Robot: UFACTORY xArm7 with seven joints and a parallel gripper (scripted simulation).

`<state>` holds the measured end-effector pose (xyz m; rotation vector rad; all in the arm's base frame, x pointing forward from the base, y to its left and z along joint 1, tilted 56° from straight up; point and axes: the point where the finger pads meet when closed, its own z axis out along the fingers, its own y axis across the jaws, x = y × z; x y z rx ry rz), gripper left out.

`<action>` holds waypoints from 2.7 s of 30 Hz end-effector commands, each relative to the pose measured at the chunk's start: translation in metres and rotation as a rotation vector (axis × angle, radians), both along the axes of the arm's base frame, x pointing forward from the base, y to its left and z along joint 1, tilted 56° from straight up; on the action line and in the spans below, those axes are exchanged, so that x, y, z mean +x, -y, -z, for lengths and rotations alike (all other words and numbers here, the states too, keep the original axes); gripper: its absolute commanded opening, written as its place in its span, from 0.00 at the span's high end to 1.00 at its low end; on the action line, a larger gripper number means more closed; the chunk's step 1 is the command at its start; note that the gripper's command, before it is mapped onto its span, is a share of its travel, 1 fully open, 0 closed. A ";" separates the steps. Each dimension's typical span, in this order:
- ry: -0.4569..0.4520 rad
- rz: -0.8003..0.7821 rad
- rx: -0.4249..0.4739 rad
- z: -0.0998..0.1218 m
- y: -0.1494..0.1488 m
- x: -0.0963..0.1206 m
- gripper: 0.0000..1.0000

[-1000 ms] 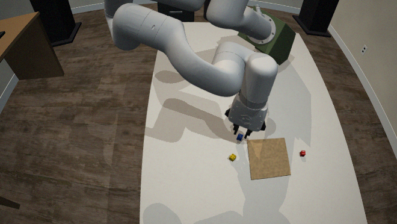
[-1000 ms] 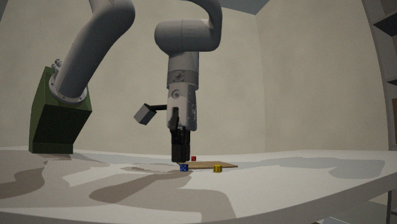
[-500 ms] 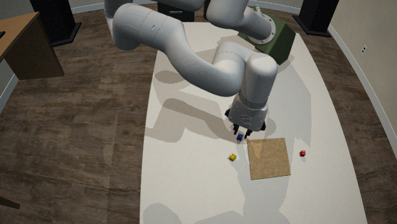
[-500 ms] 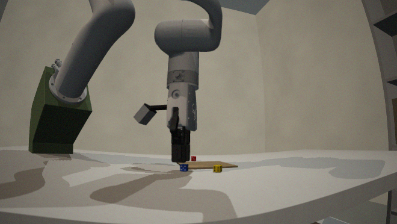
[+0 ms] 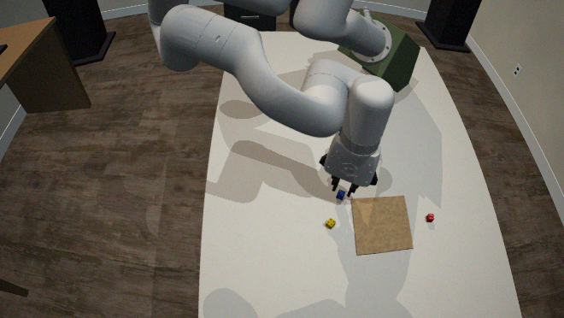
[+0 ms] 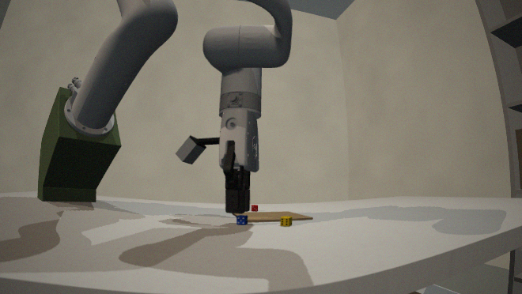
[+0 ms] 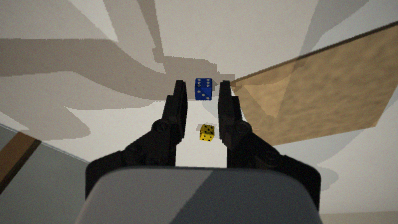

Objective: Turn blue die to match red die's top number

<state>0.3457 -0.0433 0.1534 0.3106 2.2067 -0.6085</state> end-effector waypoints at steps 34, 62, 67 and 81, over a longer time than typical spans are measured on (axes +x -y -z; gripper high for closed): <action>0.001 -0.002 0.000 0.011 0.010 0.013 0.69; 0.001 -0.002 0.000 0.011 0.010 0.013 0.69; 0.001 -0.002 0.000 0.011 0.010 0.013 0.69; 0.001 -0.002 0.000 0.011 0.010 0.013 0.89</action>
